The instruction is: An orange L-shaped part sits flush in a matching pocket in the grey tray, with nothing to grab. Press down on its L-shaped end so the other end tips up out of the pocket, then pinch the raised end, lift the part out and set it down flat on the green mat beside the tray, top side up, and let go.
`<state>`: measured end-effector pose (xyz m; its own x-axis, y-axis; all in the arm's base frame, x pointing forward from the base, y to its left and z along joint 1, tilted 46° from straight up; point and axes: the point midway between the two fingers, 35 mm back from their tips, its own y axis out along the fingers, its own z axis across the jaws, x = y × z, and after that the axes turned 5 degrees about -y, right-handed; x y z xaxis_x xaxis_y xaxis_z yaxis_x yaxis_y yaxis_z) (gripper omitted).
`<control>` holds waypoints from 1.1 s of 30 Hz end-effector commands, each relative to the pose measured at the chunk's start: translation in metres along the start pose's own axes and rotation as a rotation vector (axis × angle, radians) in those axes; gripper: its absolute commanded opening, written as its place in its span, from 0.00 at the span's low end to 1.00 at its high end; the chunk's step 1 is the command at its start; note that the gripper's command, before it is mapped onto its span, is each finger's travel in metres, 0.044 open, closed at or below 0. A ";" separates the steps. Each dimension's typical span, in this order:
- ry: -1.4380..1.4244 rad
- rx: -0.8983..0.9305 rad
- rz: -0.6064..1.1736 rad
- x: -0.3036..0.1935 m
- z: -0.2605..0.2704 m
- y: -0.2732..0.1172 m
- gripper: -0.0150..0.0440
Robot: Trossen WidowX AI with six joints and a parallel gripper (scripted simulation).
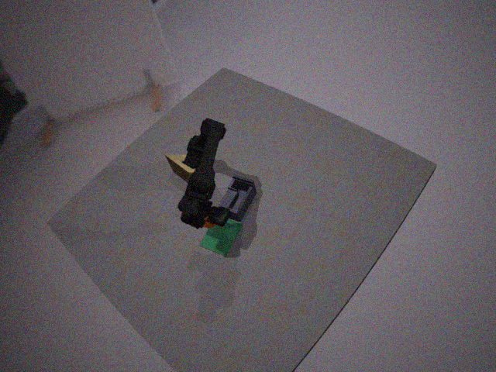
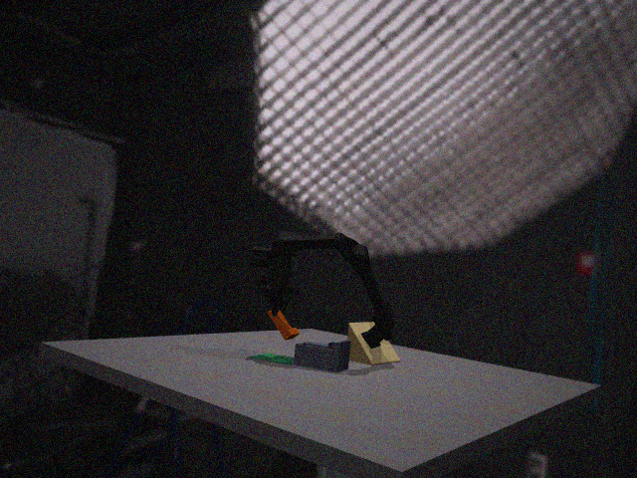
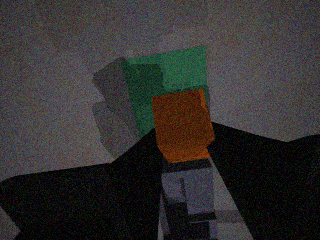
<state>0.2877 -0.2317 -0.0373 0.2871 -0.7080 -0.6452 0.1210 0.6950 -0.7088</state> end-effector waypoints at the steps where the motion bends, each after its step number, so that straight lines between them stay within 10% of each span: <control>1: 0.001 0.004 0.002 -0.001 0.002 0.007 0.25; 33: 0.000 0.005 0.003 -0.001 0.002 0.057 0.25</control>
<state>0.2948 -0.1964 -0.0725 0.2889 -0.7083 -0.6440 0.1234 0.6947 -0.7086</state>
